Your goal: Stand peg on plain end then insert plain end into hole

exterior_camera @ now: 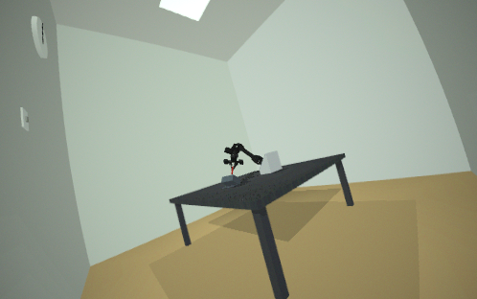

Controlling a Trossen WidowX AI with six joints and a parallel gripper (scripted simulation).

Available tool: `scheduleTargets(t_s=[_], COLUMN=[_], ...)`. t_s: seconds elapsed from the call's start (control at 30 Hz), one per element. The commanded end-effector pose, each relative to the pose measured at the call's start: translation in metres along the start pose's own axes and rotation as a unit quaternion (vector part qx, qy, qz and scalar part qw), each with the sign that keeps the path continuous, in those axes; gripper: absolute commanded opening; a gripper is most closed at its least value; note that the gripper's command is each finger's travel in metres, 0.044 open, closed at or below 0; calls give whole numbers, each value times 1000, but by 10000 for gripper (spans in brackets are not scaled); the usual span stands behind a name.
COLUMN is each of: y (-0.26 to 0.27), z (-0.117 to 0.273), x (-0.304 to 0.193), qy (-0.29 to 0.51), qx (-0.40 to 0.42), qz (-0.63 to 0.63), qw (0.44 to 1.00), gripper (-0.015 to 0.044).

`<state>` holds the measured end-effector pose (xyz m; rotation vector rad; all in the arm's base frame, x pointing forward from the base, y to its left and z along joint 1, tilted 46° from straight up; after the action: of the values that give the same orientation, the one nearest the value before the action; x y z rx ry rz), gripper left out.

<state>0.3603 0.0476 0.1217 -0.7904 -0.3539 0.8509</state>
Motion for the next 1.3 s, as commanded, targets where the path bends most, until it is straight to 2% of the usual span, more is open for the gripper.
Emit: scheduleTargets(t_s=[0.0,0.87,1.27], y=[1,1,0], z=[-7,-35,-30], x=[0,0,0], qy=[-2,-4,-2], qx=[1,-1,-3], qz=[4,-1,-4], qw=[1000,1000,1000], gripper=[0,0,0])
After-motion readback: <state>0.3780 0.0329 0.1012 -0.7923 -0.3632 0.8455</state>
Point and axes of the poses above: the point midway between the two fingers, 35 mm back from their tips, its own z axis back along the fingers, its own y axis across the jaws, x = y × z, the point moved 5 cm from there along z, back along the fingers, and after that the axes turned 7 degrees about -z, right-handed, at the moved point
